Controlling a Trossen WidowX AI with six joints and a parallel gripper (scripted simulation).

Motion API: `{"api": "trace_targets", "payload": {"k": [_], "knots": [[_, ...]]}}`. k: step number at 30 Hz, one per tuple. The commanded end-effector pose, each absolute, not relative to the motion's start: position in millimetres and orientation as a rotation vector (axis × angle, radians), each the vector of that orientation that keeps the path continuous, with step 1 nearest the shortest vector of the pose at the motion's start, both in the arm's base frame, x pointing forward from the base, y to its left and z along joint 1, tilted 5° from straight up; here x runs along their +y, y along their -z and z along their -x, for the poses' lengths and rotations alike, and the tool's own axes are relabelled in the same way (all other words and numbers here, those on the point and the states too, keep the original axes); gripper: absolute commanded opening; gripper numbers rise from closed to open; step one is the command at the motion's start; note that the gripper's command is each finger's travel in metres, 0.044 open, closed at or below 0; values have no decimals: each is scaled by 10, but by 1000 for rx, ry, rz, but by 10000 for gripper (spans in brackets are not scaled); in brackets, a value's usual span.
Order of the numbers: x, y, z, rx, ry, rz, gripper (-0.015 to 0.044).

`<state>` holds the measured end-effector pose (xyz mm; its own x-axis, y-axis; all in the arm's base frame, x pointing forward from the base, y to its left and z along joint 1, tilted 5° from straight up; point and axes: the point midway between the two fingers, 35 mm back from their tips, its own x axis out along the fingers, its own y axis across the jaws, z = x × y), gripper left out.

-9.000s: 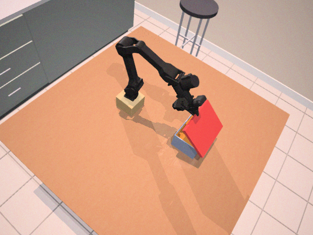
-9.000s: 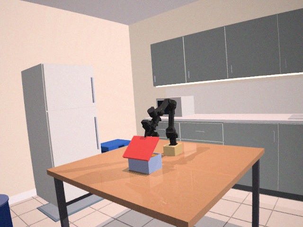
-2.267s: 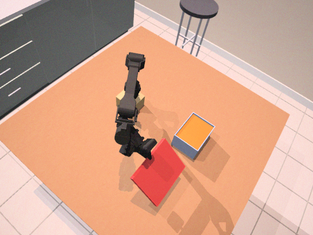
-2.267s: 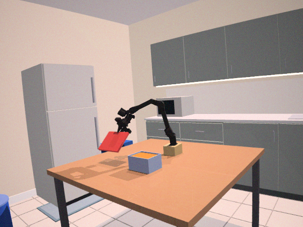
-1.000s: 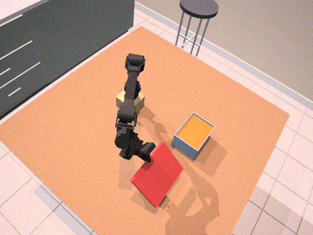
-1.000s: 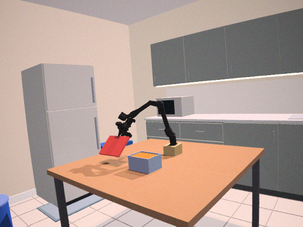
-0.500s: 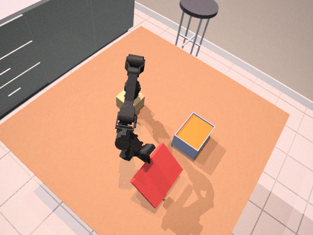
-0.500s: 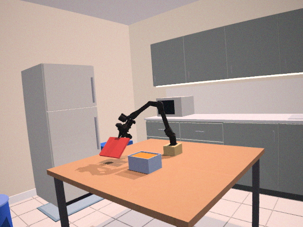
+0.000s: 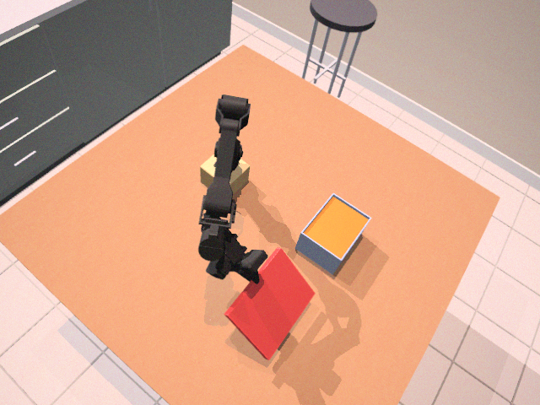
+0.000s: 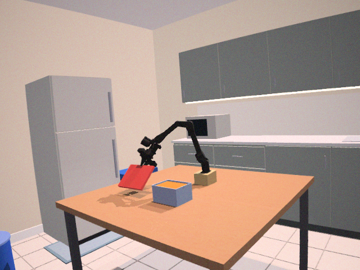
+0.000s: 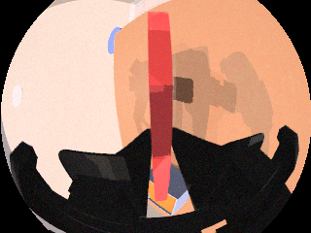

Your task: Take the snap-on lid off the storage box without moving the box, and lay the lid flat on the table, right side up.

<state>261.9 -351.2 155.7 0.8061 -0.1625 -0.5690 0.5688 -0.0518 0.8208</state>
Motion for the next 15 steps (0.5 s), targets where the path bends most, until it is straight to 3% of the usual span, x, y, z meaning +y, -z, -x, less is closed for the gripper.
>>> {"api": "trace_targets", "payload": {"k": [1, 15], "knots": [[-3516, -1541, -2631, 335, 606, -1513, 0], [-3523, -1430, -2641, 335, 606, -1513, 0]]}}
